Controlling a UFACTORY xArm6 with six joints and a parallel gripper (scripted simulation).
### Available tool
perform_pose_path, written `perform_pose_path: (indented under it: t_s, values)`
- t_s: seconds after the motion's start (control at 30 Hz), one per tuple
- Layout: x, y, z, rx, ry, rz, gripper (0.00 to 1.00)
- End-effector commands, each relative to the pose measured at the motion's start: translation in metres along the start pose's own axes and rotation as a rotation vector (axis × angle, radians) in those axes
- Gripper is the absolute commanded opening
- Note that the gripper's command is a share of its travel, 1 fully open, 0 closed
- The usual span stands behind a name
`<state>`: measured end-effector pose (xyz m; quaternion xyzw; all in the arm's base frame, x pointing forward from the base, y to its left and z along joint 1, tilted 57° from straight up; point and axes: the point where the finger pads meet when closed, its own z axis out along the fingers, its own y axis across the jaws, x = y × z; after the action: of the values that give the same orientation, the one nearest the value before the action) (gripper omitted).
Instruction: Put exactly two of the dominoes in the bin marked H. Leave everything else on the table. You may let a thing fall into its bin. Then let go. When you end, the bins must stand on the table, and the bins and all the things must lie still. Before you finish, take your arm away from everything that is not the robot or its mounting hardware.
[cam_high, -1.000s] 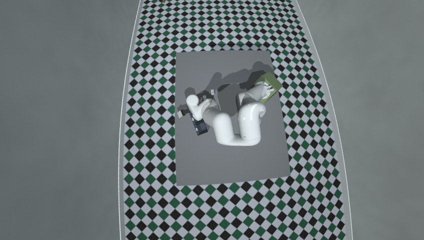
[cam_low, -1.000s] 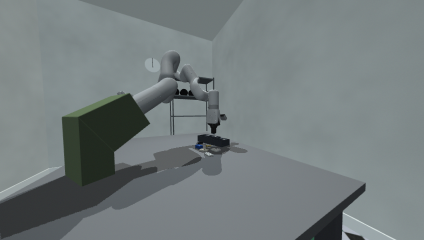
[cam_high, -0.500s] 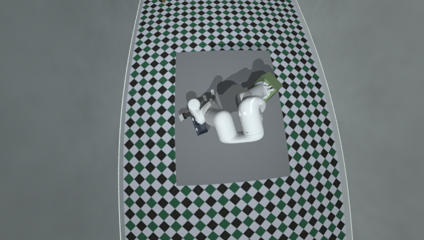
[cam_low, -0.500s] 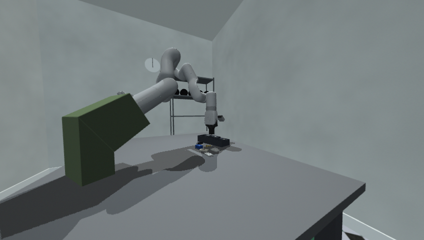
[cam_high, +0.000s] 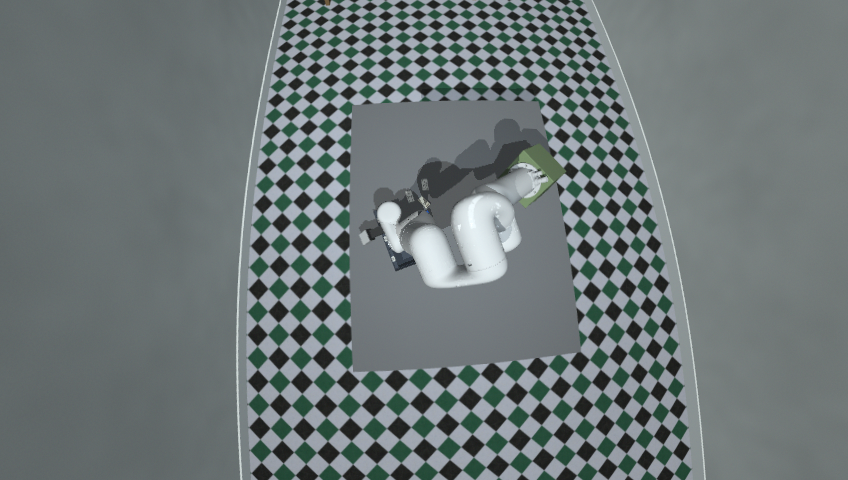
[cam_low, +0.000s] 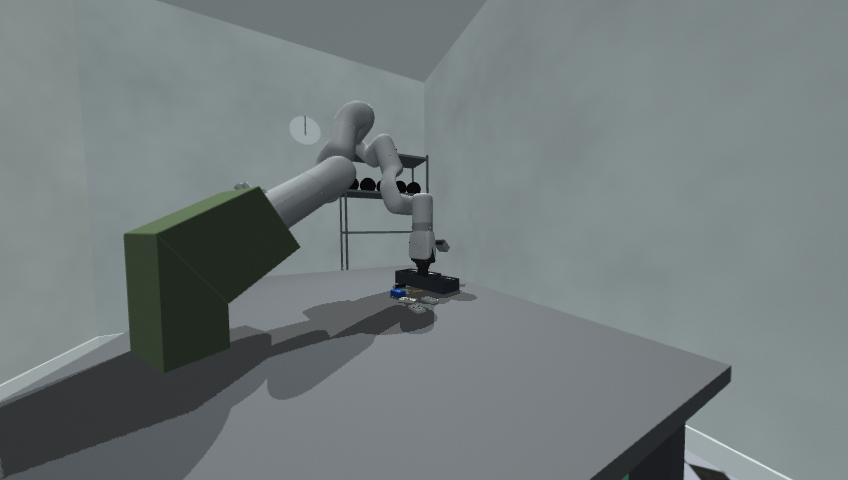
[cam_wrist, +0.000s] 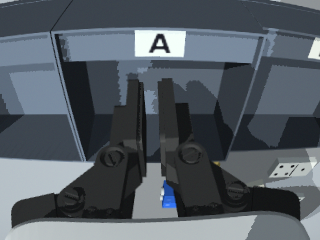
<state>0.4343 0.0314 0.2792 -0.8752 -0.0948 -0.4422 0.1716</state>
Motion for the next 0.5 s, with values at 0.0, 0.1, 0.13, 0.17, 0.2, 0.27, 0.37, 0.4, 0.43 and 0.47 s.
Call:
perform_pose_path:
  t_s: [0.0,0.1,0.13,0.17,0.2,0.27,0.37,0.4,0.43,0.47]
  values:
    - [0.0014,0.0002,0.0110,0.001,0.005,-0.001,0.07]
    - [0.0014,0.0002,0.0143,0.001,0.005,-0.001,0.07]
    - [0.0014,0.0002,0.0143,0.001,0.005,-0.001,0.07]
    - [0.0014,0.0002,0.0144,0.001,0.005,-0.001,0.07]
    - [0.0014,0.0002,0.0144,0.001,0.005,-0.001,0.07]
    - [0.0014,0.0002,0.0143,0.001,0.005,-0.001,0.07]
    - [0.0014,0.0002,0.0144,0.001,0.005,-0.001,0.07]
    - [0.0014,0.0002,0.0144,0.001,0.005,-0.001,0.07]
    - [0.0014,0.0002,0.0144,0.001,0.005,-0.001,0.07]
    - [0.0014,0.0002,0.0144,0.001,0.005,-0.001,0.07]
